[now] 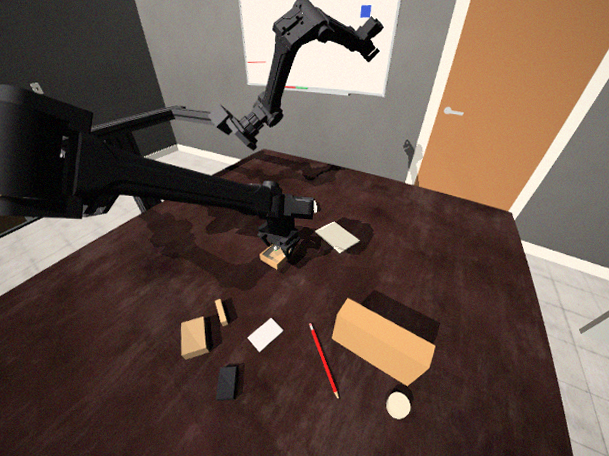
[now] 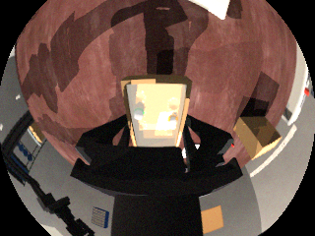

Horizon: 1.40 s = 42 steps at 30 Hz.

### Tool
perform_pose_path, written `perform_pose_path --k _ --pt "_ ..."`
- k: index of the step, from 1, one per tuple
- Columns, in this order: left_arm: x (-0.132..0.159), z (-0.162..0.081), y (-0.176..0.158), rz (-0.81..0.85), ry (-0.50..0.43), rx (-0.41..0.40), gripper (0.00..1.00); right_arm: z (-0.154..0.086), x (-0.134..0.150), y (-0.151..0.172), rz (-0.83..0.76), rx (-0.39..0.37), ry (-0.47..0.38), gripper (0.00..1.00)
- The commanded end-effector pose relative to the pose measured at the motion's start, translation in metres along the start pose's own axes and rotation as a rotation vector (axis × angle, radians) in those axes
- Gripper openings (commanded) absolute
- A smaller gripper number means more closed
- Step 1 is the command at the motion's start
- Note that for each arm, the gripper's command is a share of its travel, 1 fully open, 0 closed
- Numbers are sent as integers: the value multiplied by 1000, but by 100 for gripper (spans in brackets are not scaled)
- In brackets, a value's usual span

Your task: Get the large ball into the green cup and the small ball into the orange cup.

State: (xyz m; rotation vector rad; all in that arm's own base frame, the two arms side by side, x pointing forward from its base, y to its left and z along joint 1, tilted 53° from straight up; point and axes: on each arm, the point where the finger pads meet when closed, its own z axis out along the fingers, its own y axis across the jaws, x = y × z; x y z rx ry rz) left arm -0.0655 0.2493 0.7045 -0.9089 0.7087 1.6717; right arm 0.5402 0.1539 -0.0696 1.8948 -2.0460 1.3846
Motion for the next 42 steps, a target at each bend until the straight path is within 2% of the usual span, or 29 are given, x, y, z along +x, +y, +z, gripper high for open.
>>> perform_pose_path --k 1,9,16,18,19,23,28,33,35,36,38,39,42 --pt "-41 -6 5 -7 -58 -14 100 -8 -8 -6 3 12 -9 68" --pt "-41 -6 5 -7 -58 -14 100 -5 -7 -5 3 11 -8 68" --pt "-41 -6 5 -7 -58 -14 100 6 -1 -9 13 7 -1 68" --pt "-41 -6 5 -7 -58 -14 100 6 -1 -9 13 7 -1 68" --pt "-41 -6 5 -7 -58 -14 100 -4 -7 -12 12 22 -15 68" --pt "-41 -6 5 -7 -58 -14 100 14 0 -5 10 -1 2 68" --pt "-41 -6 5 -7 -58 -14 100 9 -5 -9 7 14 -11 68" --pt "-41 -6 5 -7 -58 -14 100 26 0 -5 10 -1 3 68" --pt "-41 -6 5 -7 -58 -14 100 26 0 -5 10 -1 3 68" --pt "-41 -6 5 -7 -58 -14 100 2 -11 -11 -2 33 -27 68" --pt "-41 -6 5 -7 -58 -14 100 16 -11 -4 -8 17 -17 68" --pt "-41 -6 5 -7 -58 -14 100 29 -2 -3 4 1 0 68" --pt "-41 -6 5 -7 -58 -14 100 37 1 -3 8 -3 4 68"
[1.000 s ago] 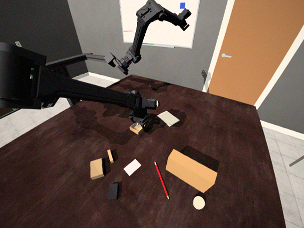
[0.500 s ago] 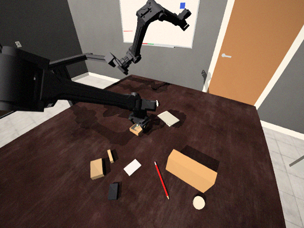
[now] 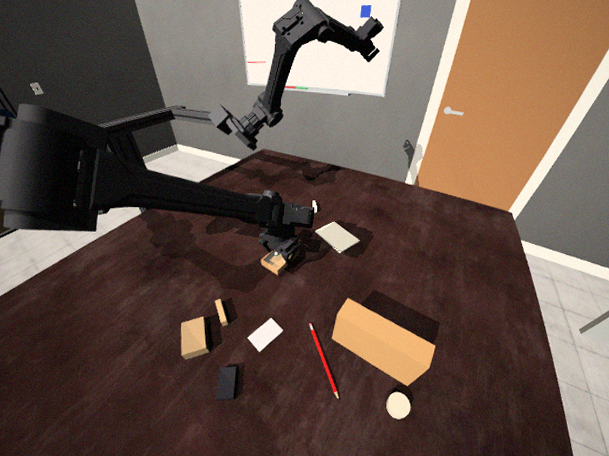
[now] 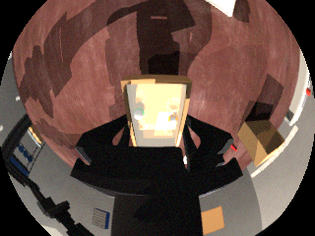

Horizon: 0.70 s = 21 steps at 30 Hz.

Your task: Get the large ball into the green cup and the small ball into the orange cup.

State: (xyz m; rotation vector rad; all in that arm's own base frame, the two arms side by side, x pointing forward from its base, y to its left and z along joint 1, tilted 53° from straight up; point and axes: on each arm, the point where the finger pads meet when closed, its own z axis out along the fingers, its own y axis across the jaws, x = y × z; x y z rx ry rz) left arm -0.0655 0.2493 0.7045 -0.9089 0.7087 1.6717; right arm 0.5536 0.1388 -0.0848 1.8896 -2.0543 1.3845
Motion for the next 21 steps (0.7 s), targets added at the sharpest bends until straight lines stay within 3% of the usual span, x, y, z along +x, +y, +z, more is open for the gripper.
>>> perform_pose_path --k 1,5,8,11,17,21 --pt "-41 -6 5 -7 -58 -14 100 13 1 -3 2 -1 3 68" --pt "-41 -6 5 -7 -58 -14 100 7 -9 -8 -4 20 -15 68" --pt "-41 -6 5 -7 -58 -14 100 23 2 -9 10 6 1 68" --pt "-41 -6 5 -7 -58 -14 100 18 -5 -7 -1 13 -7 68" --pt "-41 -6 5 -7 -58 -14 100 36 1 -2 1 -2 4 68" --pt "-41 -6 5 -7 -58 -14 100 26 -6 -13 3 26 -16 68"
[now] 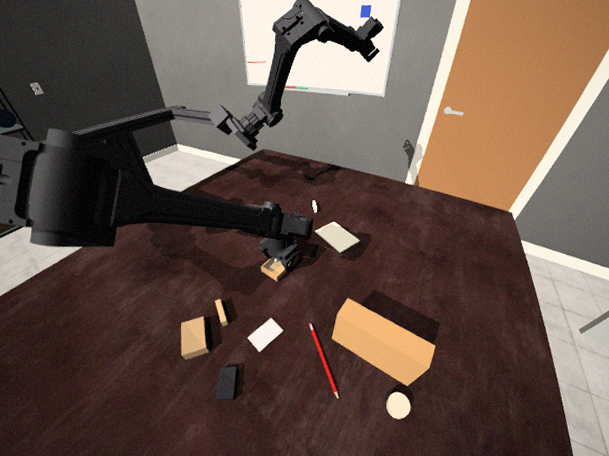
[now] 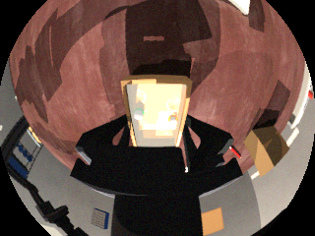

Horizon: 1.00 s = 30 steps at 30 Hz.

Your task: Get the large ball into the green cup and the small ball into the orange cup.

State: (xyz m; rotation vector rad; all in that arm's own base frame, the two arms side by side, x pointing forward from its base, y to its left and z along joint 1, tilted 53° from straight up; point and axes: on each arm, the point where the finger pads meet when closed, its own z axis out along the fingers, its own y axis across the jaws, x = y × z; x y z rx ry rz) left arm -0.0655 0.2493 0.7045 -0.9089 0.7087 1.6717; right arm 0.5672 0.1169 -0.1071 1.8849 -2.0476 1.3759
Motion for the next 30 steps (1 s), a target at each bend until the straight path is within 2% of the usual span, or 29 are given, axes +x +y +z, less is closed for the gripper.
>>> perform_pose_path --k 1,4,6,7,12,16,30 --pt "-41 -6 5 -7 -58 -14 100 -3 -5 -16 10 28 -16 68" --pt "-41 -6 5 -7 -58 -14 100 12 0 -8 8 8 -1 68" --pt "-41 -6 5 -7 -58 -14 100 12 0 -8 8 8 -1 68" --pt "-41 -6 5 -7 -58 -14 100 -9 -12 -9 -13 35 -26 68" --pt "-41 -6 5 -7 -58 -14 100 12 -2 -7 2 11 -5 68" --pt "-41 -6 5 -7 -58 -14 100 6 -4 -15 9 26 -13 68" --pt "-41 -6 5 -7 -58 -14 100 9 -3 -11 8 19 -9 68"
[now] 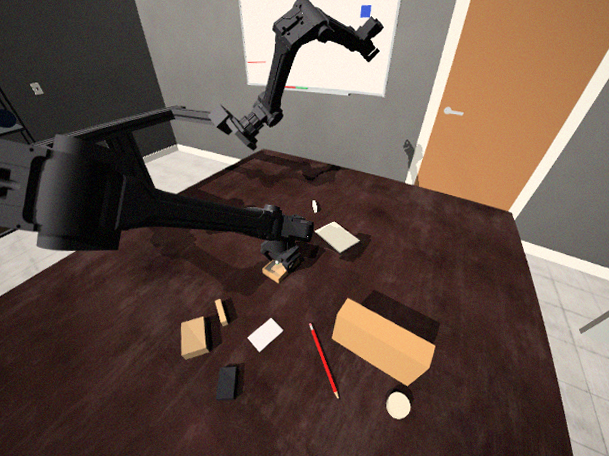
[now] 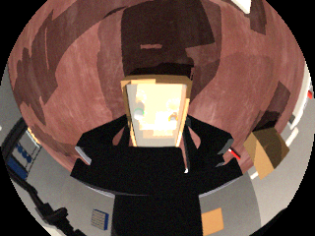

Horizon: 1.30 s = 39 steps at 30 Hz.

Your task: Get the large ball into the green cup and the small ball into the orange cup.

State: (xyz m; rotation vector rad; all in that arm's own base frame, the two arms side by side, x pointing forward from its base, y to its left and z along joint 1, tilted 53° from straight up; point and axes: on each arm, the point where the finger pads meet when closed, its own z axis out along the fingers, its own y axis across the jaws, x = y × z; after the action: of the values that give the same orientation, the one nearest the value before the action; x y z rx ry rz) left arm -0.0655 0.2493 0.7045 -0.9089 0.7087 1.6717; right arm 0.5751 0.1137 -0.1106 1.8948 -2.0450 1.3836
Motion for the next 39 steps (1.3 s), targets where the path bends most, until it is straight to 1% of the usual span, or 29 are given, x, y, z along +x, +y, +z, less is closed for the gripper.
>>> perform_pose_path --k 1,39 --pt "-41 -6 5 -7 -58 -14 100 1 -1 -7 9 10 -5 68" --pt "-41 -6 5 -7 -58 -14 100 2 -2 -7 9 12 -6 68"
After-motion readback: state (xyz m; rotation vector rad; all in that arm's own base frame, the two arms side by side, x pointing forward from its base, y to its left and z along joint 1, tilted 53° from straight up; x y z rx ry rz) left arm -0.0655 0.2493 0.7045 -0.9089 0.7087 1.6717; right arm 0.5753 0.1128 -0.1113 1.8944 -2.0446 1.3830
